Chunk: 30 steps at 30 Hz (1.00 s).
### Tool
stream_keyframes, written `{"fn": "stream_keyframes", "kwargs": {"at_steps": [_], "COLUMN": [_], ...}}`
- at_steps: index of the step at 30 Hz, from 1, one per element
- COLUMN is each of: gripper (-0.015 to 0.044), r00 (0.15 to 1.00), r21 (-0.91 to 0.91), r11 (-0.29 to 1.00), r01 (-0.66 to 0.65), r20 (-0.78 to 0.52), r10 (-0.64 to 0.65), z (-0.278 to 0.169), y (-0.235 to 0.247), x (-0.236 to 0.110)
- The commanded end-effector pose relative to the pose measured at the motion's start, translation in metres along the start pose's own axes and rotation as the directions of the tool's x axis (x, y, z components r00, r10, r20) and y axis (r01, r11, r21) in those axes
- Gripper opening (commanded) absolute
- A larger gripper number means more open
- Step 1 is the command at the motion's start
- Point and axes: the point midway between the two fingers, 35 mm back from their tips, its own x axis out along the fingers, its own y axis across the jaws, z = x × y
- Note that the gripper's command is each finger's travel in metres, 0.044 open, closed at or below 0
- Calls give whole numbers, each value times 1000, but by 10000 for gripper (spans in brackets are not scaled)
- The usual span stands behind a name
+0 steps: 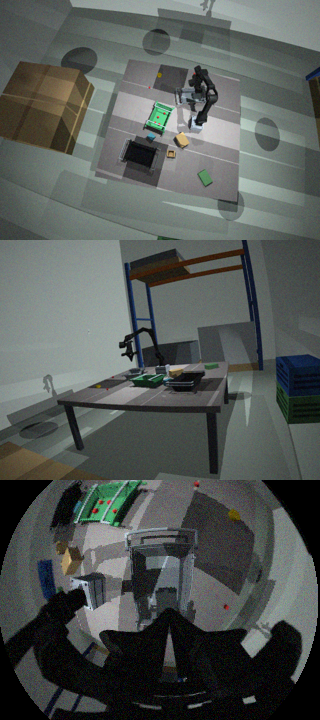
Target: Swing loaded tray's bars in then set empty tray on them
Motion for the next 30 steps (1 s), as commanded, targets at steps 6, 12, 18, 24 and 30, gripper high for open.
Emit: {"fn": "stream_keyframes", "kwargs": {"at_steps": [6,12,18,24,30], "gripper": [0,0,0,0,0], "r00": [1000,1000,1000,1000,1000], "r21": [0,0,0,0,0], "r11": [1000,1000,1000,1000,1000], "r01": [6,6,6,6,6], "r20": [0,0,0,0,0], "r10": [-6,-6,-6,-6,-6], "z": [0,0,0,0,0], "y": [-1,-1,-1,-1,-1], "x": [-5,-5,-5,-5,-5]}}
